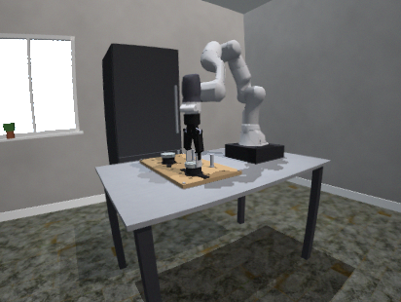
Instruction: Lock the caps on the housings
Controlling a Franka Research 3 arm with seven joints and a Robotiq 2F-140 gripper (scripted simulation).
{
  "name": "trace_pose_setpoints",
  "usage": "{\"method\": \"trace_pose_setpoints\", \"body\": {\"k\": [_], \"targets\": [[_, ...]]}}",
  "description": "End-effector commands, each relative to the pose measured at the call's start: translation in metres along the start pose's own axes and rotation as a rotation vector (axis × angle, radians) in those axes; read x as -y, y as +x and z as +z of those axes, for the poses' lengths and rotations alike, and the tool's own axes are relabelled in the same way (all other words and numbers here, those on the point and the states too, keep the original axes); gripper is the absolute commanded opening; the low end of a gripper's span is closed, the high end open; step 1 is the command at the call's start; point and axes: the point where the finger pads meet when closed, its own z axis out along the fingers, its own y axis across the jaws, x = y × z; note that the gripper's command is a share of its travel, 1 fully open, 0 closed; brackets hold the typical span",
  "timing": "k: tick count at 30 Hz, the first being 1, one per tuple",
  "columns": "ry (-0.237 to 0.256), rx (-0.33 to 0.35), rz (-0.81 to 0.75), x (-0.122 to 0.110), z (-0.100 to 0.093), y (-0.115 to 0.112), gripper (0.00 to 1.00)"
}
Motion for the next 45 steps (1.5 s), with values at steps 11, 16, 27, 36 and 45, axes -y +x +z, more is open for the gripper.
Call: {"method": "trace_pose_setpoints", "body": {"k": [11,16,27,36,45], "targets": [[0.001,-0.003,-0.118,0.0006,0.0003,0.0012,0.10],[0.000,-0.003,-0.246,0.0005,0.0004,0.0012,0.10],[0.000,-0.004,-0.438,0.0007,0.0001,0.0014,0.10],[0.000,-0.004,-0.471,0.0008,-0.0001,0.0015,0.10],[0.000,-0.004,-0.531,0.0007,0.0001,0.0014,0.10]]}}
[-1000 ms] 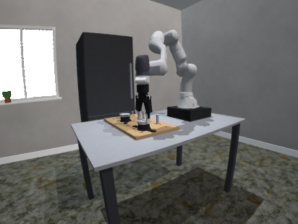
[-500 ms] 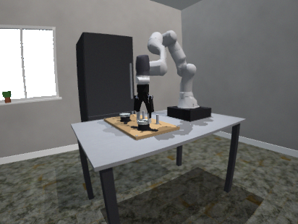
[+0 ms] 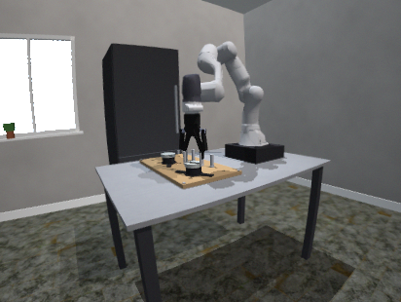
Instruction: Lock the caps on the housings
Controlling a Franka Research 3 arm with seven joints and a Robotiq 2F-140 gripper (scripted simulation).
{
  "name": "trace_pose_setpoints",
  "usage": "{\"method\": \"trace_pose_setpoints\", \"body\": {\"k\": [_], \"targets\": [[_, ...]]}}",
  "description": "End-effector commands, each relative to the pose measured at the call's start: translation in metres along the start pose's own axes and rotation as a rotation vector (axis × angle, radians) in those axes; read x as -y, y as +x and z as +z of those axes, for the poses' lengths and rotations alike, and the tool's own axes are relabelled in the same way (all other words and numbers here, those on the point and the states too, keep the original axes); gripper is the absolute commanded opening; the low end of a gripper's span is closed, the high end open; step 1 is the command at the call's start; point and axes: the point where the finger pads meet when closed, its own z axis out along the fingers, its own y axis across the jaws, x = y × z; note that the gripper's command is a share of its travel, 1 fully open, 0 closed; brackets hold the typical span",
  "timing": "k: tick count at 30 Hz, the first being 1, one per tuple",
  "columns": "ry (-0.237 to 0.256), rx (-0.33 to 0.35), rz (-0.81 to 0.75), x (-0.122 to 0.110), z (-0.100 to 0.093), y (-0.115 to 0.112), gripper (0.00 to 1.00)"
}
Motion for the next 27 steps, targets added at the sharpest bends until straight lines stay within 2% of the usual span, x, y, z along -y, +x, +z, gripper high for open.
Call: {"method": "trace_pose_setpoints", "body": {"k": [1,9,11,18,27], "targets": [[0.000,0.006,-0.089,-0.0015,0.0006,-0.0016,0.10],[0.000,0.007,-0.287,-0.0015,0.0008,-0.0017,0.10],[0.000,0.007,-0.287,-0.0015,0.0008,-0.0017,0.10],[0.001,0.006,-0.439,-0.0014,0.0005,-0.0015,0.10],[0.001,0.006,-0.485,-0.0014,0.0004,-0.0013,0.10]]}}
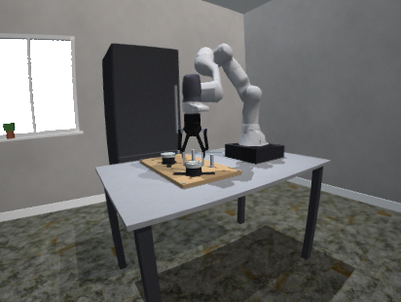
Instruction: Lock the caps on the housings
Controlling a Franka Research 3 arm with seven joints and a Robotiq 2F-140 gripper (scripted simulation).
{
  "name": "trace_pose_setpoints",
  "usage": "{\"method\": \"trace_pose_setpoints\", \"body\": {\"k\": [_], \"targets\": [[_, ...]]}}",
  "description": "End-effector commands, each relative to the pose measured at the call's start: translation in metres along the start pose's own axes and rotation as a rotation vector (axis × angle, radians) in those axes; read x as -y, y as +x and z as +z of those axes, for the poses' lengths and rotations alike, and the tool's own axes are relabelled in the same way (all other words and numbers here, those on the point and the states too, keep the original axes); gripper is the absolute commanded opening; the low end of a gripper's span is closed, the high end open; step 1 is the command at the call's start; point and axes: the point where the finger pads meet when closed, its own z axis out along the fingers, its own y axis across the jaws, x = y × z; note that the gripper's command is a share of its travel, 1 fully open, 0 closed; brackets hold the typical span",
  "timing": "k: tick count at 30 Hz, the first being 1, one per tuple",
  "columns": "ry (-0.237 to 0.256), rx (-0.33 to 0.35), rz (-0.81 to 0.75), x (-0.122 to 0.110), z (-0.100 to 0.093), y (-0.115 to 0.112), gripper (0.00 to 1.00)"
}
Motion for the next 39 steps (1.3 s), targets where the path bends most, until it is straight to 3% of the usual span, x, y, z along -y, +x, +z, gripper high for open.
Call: {"method": "trace_pose_setpoints", "body": {"k": [1,39], "targets": [[0.003,0.009,-0.079,-0.001,0.000,-0.003,0.10],[0.003,0.009,-0.079,-0.012,0.000,0.006,0.10]]}}
